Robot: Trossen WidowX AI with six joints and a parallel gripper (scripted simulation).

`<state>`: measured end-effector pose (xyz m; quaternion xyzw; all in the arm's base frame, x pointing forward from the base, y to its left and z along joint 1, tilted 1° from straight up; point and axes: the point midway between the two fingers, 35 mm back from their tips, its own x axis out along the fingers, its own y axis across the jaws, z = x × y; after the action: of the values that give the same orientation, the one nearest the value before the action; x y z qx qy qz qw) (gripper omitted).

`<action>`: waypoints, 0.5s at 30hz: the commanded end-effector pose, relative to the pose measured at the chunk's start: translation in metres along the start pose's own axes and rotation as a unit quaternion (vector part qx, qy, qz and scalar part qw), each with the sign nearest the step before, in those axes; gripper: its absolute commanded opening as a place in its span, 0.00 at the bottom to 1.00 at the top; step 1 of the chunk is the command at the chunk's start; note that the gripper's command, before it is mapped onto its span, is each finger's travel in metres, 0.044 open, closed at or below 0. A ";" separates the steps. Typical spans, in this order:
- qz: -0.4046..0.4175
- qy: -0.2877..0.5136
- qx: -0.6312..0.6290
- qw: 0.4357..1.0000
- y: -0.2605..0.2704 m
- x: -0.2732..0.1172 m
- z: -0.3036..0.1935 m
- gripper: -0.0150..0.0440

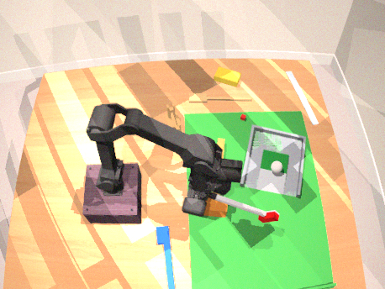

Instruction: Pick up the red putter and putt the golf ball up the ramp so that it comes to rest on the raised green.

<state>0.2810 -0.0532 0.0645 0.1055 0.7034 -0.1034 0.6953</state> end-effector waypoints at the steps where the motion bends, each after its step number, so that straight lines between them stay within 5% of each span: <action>1: 0.000 -0.010 0.002 1.000 0.000 -0.017 0.002 0.25; 15: 0.001 -0.006 0.000 1.000 0.000 -0.009 0.001 0.25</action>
<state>0.2812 -0.0532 0.0732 0.1054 0.7009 -0.1035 0.6978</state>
